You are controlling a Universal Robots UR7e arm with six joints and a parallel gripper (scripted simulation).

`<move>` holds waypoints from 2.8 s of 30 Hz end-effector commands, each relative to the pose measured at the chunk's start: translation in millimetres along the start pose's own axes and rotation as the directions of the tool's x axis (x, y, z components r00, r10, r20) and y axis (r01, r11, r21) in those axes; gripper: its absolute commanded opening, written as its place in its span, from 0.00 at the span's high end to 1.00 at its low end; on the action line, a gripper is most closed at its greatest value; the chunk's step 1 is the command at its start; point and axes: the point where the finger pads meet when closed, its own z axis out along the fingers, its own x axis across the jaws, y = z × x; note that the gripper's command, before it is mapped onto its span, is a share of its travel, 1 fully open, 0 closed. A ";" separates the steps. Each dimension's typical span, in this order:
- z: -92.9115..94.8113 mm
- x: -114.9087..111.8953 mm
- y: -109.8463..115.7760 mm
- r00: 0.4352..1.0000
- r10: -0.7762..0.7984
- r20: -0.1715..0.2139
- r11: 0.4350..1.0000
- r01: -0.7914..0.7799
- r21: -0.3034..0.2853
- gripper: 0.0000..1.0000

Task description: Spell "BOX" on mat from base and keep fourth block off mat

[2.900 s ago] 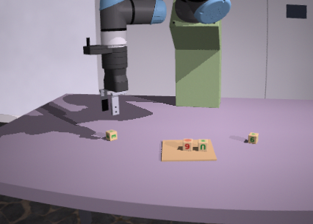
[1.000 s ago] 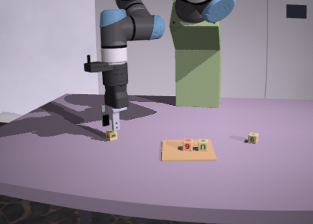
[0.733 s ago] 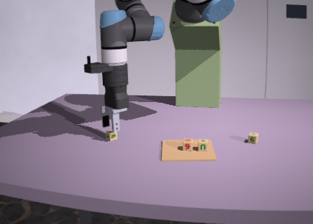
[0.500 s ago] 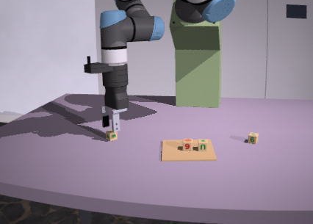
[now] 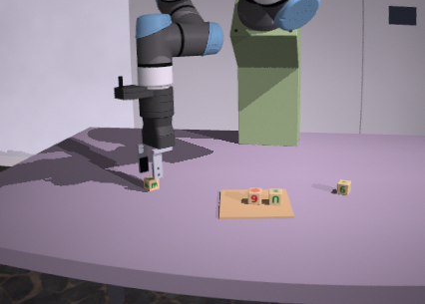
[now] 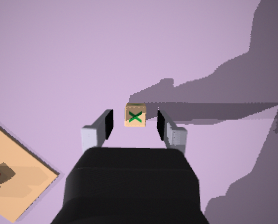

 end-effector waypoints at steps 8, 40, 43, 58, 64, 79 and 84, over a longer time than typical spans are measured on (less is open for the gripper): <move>-0.2 0.0 -0.3 1.000 0.000 0.000 1.000 0.000 0.001 0.00; 27.9 0.0 -0.3 1.000 0.000 0.000 1.000 0.000 0.001 0.00; 30.9 0.0 -0.3 1.000 0.000 0.000 1.000 0.000 0.001 0.00; 32.2 0.0 -0.3 1.000 0.000 0.000 1.000 0.000 0.001 0.00; 32.2 0.0 -0.3 1.000 0.000 0.000 1.000 0.000 0.001 0.00; 32.2 0.0 -0.3 1.000 0.000 0.000 1.000 0.000 0.001 0.00; 32.2 0.0 -0.3 1.000 0.000 0.000 1.000 0.000 0.001 0.21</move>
